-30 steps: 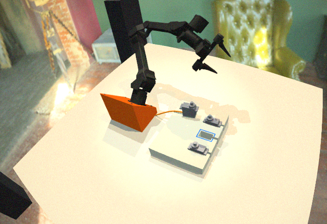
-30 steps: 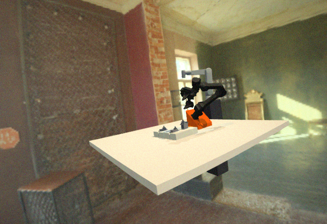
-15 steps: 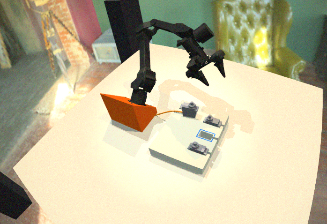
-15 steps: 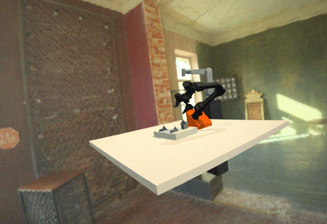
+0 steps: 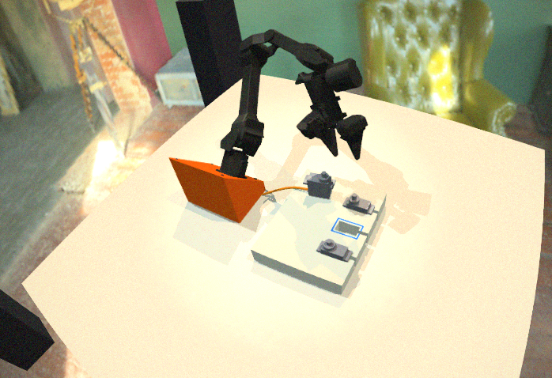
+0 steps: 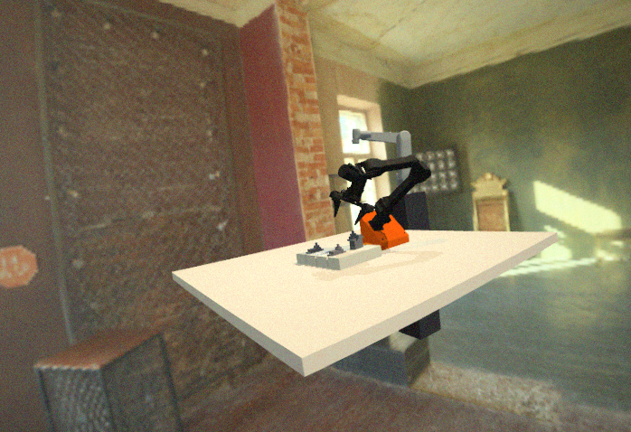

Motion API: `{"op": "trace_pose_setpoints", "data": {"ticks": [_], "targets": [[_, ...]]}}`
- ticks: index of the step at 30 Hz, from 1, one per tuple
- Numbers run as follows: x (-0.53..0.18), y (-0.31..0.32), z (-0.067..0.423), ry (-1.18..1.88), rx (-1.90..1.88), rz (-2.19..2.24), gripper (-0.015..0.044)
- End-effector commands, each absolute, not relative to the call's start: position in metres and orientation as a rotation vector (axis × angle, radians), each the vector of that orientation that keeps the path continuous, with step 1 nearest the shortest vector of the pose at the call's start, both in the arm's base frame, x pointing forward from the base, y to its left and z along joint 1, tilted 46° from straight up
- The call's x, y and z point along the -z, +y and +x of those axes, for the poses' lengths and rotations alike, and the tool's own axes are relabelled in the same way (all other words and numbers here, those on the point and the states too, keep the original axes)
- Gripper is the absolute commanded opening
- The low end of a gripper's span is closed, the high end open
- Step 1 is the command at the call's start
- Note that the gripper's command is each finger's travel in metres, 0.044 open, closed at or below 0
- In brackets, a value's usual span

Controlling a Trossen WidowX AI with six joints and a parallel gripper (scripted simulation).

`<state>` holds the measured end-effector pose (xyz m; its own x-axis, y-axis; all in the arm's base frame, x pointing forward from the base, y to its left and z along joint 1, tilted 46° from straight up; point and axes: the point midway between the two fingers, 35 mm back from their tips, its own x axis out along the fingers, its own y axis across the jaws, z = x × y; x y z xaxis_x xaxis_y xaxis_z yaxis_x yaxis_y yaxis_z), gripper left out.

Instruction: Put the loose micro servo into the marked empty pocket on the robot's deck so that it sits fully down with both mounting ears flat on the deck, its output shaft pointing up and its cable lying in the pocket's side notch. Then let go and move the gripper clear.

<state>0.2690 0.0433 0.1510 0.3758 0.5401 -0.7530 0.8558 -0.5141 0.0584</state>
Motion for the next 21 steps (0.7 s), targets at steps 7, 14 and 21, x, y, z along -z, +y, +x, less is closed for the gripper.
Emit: {"op": "trace_pose_setpoints", "data": {"ticks": [7, 14, 21], "targets": [[-0.126, 0.039, 0.247, 1.285, 1.358, 2.296, 0.044], [-0.114, 0.036, 0.232, 1.316, 1.655, 2.333, 0.044], [-0.107, 0.035, 0.216, 1.328, 1.97, 2.34, 0.044]]}}
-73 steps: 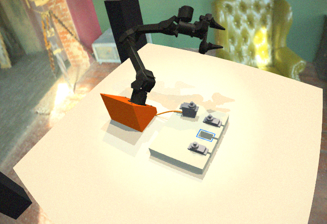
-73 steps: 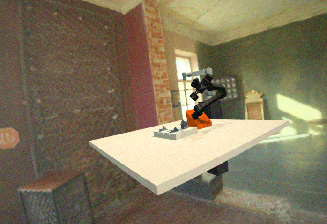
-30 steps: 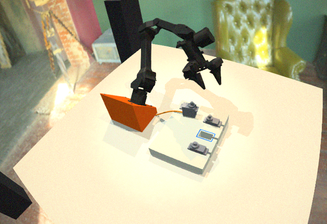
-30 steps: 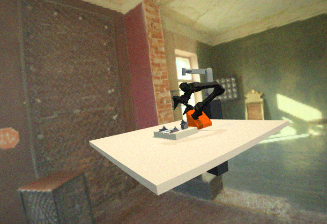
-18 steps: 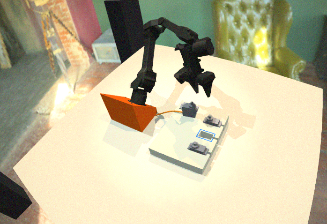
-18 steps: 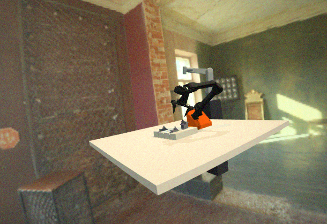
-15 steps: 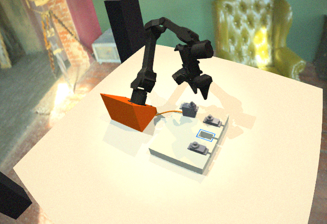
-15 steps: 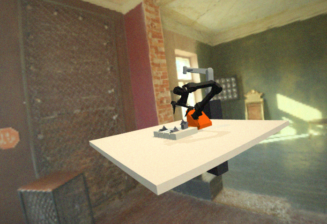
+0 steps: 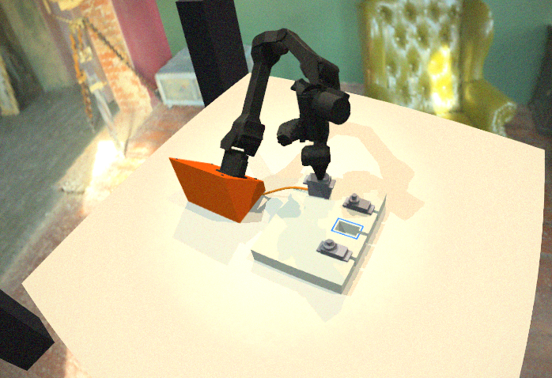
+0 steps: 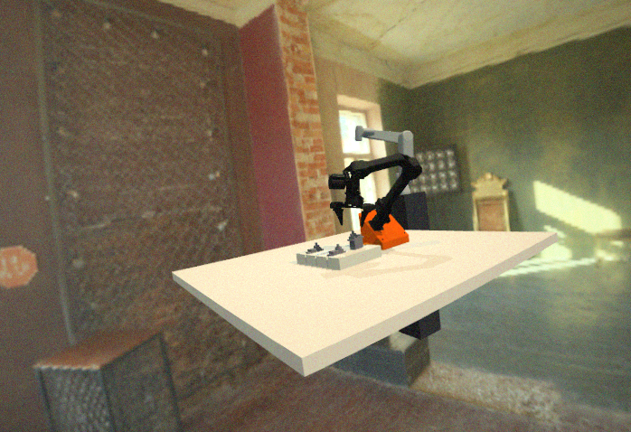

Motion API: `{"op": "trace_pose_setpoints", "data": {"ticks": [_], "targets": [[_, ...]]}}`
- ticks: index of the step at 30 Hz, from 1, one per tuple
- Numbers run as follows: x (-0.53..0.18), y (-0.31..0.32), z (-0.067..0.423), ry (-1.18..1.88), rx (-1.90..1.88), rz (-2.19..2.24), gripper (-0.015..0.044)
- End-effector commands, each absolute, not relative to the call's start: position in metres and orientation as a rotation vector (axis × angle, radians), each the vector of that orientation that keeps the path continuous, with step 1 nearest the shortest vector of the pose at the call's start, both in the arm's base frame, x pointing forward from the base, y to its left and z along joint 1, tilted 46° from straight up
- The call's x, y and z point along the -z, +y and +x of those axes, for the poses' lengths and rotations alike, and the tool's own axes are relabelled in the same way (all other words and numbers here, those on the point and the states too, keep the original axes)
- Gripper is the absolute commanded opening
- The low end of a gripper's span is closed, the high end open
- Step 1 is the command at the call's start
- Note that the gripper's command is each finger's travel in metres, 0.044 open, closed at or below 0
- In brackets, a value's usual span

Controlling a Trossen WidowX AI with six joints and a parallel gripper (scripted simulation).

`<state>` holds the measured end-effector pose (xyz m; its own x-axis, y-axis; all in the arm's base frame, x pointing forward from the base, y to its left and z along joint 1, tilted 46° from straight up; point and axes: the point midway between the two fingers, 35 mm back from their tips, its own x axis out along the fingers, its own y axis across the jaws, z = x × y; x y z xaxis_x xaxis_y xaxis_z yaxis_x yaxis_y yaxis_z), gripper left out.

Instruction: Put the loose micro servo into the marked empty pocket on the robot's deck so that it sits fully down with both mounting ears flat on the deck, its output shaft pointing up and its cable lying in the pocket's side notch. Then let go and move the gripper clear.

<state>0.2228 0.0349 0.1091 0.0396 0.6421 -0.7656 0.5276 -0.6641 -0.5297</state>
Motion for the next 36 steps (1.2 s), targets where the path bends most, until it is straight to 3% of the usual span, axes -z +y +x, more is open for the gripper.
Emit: {"op": "trace_pose_setpoints", "data": {"ticks": [1, 8, 36], "targets": [[-0.106, 0.035, 0.214, -1.155, -1.752, -2.033, 0.044], [-0.104, 0.035, 0.202, -1.047, -1.805, -1.834, 0.044], [-0.074, 0.066, 0.199, -1.048, -1.803, -1.835, 0.044]]}}
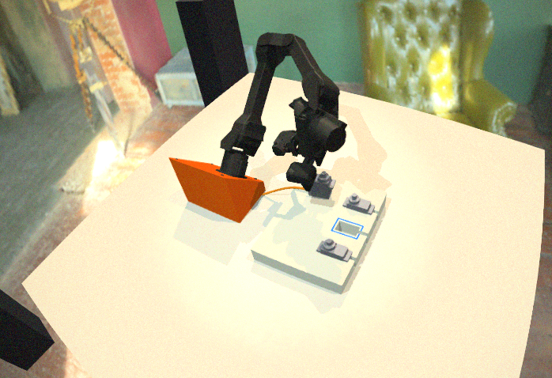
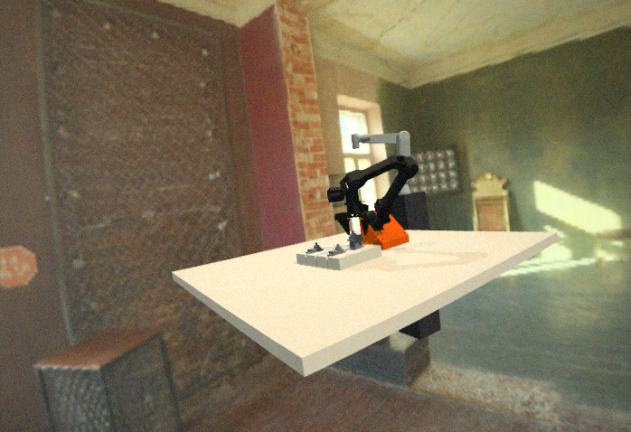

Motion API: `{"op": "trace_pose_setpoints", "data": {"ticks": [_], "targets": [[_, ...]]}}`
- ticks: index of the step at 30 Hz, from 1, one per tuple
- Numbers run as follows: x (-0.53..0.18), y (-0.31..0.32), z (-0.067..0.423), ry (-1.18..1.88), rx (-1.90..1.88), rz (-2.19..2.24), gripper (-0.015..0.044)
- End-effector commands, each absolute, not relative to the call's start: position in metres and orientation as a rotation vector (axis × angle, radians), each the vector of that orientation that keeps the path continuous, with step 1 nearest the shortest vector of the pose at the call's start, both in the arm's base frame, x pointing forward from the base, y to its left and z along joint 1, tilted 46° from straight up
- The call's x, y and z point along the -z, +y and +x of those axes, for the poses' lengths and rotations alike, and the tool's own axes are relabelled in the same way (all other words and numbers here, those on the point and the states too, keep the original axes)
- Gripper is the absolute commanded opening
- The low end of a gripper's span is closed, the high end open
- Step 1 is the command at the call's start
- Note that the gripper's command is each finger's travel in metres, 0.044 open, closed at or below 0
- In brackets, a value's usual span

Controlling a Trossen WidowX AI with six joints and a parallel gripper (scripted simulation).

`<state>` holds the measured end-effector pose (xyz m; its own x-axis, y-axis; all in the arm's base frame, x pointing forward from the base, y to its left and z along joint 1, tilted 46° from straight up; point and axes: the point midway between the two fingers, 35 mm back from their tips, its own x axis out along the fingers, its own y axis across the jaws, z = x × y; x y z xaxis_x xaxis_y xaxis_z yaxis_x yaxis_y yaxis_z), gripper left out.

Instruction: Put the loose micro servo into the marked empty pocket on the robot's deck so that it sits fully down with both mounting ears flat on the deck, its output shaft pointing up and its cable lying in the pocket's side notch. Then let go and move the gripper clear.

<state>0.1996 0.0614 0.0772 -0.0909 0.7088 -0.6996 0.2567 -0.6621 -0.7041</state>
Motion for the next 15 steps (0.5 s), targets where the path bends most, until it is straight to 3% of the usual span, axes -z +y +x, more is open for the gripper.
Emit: {"op": "trace_pose_setpoints", "data": {"ticks": [1, 3, 15], "targets": [[-0.0731, 0.0668, 0.1985, -1.049, -1.803, -1.835, 0.044], [-0.0724, 0.0676, 0.1983, -1.049, -1.803, -1.834, 0.044], [-0.0724, 0.0676, 0.1983, -1.049, -1.803, -1.834, 0.0125]]}}
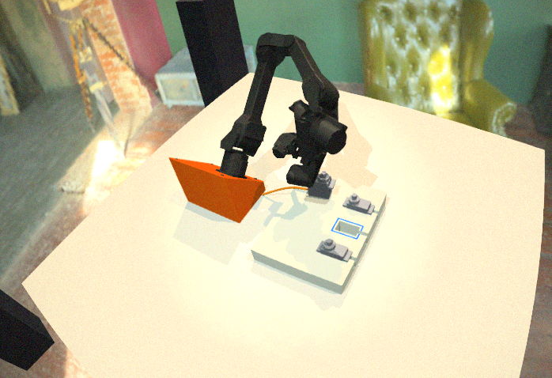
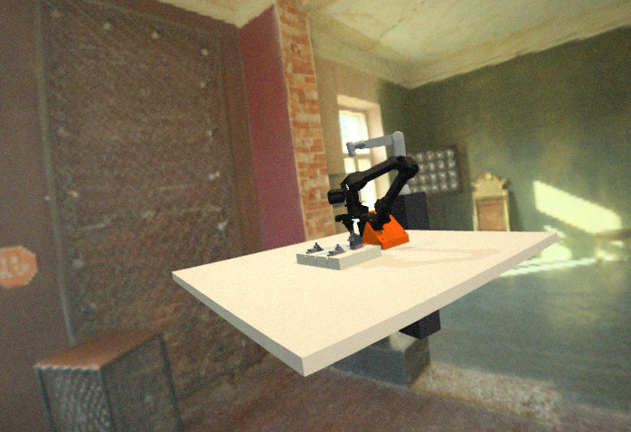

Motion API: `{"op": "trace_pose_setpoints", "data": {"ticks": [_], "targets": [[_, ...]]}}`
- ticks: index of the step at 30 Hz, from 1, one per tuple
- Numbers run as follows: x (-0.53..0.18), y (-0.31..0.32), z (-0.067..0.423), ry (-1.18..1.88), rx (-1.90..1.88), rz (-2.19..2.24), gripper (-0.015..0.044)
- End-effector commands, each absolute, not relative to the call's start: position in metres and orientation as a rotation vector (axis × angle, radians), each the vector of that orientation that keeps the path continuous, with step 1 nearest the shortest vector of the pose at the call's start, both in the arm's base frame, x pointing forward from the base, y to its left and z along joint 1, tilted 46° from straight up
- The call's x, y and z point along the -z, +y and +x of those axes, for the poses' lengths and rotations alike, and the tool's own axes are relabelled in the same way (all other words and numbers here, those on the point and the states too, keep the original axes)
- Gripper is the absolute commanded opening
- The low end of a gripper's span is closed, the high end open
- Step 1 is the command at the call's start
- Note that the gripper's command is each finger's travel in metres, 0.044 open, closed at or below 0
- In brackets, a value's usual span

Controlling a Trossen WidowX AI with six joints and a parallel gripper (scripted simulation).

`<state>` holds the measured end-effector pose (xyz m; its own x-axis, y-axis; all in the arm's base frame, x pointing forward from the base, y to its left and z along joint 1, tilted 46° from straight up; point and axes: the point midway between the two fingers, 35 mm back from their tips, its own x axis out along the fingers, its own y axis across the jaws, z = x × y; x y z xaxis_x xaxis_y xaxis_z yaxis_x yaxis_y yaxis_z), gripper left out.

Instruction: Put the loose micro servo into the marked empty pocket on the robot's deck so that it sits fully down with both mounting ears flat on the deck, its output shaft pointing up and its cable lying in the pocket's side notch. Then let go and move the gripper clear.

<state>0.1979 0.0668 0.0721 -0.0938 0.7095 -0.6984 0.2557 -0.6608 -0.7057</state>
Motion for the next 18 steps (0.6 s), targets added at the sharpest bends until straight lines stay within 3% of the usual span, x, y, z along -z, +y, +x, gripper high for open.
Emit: {"op": "trace_pose_setpoints", "data": {"ticks": [1, 6, 9, 18], "targets": [[-0.072, 0.068, 0.198, -1.049, -1.803, -1.834, 0.0118], [-0.072, 0.068, 0.198, -1.049, -1.803, -1.834, 0.0085], [-0.075, 0.064, 0.199, -1.048, -1.803, -1.835, 0.0006], [-0.094, 0.047, 0.201, -1.048, -1.804, -1.834, 0.0]]}}
